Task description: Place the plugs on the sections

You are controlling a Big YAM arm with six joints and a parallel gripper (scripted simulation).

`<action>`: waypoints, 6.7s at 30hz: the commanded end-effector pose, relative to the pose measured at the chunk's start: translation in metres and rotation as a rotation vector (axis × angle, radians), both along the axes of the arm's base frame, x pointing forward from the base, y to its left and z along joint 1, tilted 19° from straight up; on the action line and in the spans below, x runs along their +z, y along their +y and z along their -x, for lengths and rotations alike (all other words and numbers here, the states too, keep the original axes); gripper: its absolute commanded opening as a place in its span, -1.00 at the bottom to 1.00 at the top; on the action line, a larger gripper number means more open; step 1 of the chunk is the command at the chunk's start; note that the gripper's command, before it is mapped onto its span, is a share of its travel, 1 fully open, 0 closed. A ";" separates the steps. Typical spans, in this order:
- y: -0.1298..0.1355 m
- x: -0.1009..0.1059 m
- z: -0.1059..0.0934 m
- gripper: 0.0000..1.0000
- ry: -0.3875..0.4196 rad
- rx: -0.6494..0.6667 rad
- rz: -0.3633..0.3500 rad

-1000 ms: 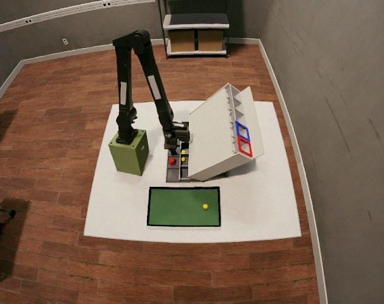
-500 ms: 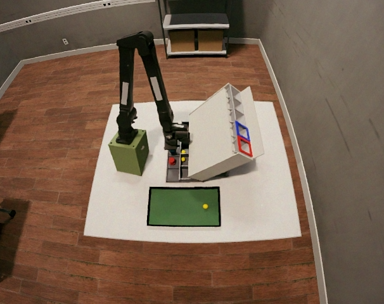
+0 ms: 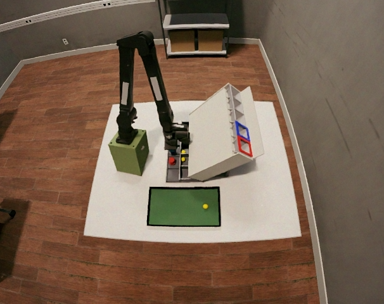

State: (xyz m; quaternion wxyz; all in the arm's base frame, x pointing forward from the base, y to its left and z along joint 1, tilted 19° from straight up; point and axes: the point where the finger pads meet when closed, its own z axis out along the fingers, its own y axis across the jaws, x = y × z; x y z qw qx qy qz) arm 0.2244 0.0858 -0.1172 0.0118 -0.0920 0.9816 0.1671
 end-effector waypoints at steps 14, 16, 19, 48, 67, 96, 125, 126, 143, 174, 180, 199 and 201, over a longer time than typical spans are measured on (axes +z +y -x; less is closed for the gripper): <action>0.002 -0.001 -0.003 -1.00 -0.007 -0.001 0.001; 0.002 -0.001 -0.003 -1.00 -0.007 -0.001 0.001; 0.002 -0.001 -0.003 0.18 -0.007 0.000 0.001; 0.002 -0.001 -0.003 0.18 -0.007 0.000 0.001; -0.001 0.005 -0.004 0.18 -0.010 -0.002 0.001; -0.011 0.031 -0.009 0.18 -0.021 -0.004 -0.001; -0.030 0.090 -0.020 0.18 -0.043 -0.004 -0.001; -0.033 0.096 -0.020 0.18 -0.044 -0.004 -0.001; -0.039 0.117 -0.014 0.18 -0.024 0.006 0.000; -0.048 0.140 -0.022 0.18 -0.050 -0.004 0.003; -0.063 0.183 -0.024 0.18 -0.054 -0.004 0.007; -0.088 0.248 -0.006 0.18 0.020 -0.004 -0.005; -0.087 0.265 -0.021 0.18 -0.030 0.017 0.007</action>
